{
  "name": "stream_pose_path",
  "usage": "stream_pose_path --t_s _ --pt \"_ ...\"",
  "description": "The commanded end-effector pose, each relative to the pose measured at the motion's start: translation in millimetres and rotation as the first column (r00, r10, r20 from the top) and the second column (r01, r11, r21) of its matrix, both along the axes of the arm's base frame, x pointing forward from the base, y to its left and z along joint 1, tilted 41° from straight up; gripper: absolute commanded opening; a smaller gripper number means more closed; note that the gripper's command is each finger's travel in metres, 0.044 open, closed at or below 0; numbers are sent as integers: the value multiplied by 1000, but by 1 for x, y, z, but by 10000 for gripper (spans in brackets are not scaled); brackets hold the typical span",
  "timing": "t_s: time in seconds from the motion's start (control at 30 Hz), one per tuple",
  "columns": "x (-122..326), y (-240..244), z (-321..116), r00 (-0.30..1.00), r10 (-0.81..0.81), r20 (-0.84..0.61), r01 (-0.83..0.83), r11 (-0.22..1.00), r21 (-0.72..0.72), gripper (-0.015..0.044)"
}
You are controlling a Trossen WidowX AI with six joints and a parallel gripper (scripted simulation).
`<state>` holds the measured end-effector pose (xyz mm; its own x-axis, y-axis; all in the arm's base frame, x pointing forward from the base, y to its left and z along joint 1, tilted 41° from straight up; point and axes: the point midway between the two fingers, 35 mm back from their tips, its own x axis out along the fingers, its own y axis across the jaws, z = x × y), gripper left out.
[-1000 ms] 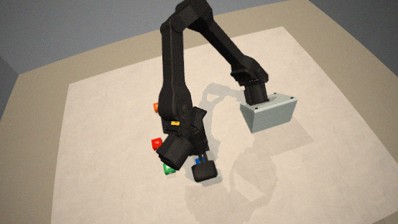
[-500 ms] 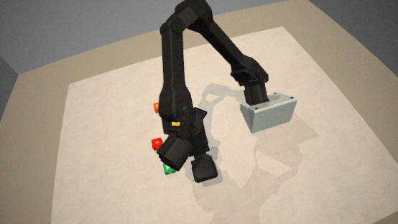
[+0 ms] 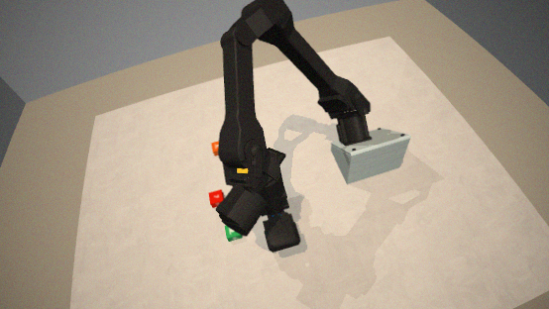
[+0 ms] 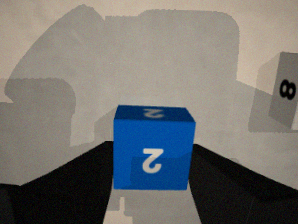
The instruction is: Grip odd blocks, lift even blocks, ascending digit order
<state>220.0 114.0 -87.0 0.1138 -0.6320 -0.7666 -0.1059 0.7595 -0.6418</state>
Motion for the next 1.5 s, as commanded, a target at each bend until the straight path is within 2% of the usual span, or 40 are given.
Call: stream_pose_path --t_s 0.0,1.47 --pt "0 0 0 1000 5 0 -5 1000 -1 120" --pt "-1 7 8 1000 5 0 -5 1000 -1 120"
